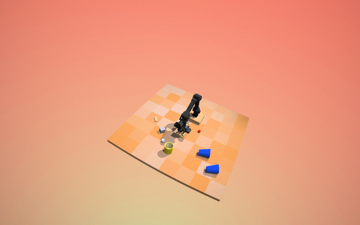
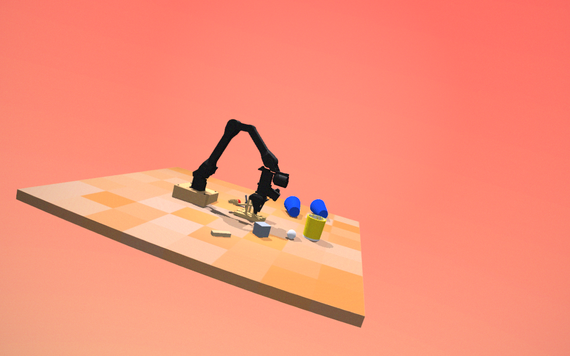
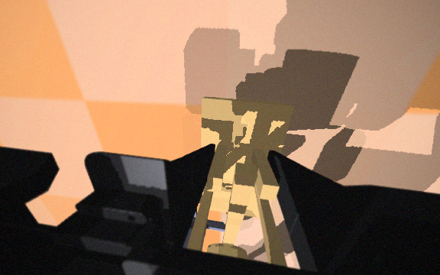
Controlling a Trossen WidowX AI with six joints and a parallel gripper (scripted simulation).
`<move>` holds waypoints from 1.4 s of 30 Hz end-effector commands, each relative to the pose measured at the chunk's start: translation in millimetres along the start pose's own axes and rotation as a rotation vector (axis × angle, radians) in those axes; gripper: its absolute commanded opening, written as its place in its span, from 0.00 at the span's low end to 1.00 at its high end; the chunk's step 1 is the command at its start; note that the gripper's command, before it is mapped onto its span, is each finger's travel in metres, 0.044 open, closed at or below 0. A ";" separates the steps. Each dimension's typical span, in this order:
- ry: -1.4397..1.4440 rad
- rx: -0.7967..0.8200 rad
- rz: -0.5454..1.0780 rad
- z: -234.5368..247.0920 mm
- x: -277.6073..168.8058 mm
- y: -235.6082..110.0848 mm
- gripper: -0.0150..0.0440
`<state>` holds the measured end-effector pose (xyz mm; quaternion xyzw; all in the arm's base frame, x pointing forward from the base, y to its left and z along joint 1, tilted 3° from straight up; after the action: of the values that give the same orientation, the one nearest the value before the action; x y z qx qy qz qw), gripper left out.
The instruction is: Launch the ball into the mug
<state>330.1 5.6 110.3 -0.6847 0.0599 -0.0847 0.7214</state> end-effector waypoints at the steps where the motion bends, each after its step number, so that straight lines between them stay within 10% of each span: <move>1: 0.000 0.000 -0.001 0.0 0.4 -0.5 0.52; 12: 0.000 0.000 -0.002 0.9 4.4 -41.0 1.00; 17: 0.000 0.000 -0.002 0.0 -0.3 -100.5 1.00; 42: 0.005 0.001 -0.007 -0.2 -3.3 -45.4 1.00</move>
<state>324.5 3.7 157.1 -0.6849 0.0603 -0.0841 0.7212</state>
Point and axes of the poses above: the point midway between the two fingers, 35 mm back from their tips, its own y axis out along the fingers, its own z axis across the jaws, x = y × z, the point moved 8 cm from there along -y, back along the fingers, and after that the axes turned 14 degrees about y, right-handed, at the moved point
